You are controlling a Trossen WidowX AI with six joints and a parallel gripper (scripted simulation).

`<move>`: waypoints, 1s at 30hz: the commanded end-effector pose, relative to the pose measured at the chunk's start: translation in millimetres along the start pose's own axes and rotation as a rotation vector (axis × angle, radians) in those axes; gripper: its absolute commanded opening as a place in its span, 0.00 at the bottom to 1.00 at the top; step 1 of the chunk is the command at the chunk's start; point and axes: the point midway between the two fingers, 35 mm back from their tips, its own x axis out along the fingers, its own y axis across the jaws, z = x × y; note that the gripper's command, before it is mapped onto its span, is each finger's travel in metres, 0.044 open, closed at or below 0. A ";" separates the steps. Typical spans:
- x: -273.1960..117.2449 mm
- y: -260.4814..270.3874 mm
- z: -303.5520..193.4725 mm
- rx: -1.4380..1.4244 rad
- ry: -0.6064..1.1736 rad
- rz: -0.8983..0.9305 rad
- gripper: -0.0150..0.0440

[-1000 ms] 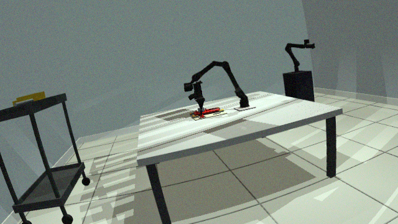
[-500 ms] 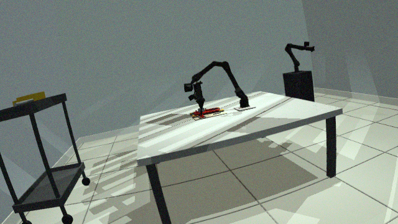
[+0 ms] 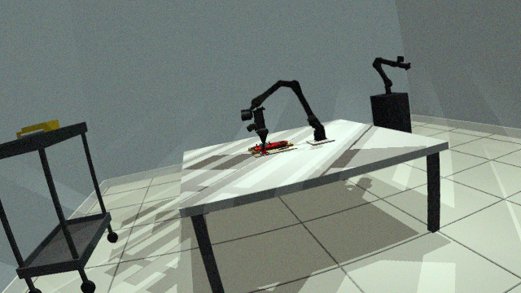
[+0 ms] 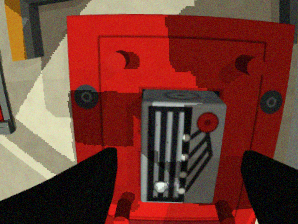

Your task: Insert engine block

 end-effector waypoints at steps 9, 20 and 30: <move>-0.2 -0.2 0.1 0.000 0.000 -0.001 1.00; -12.8 -0.2 0.3 -0.003 0.001 0.001 1.00; -12.8 -0.2 0.3 -0.003 0.001 0.001 1.00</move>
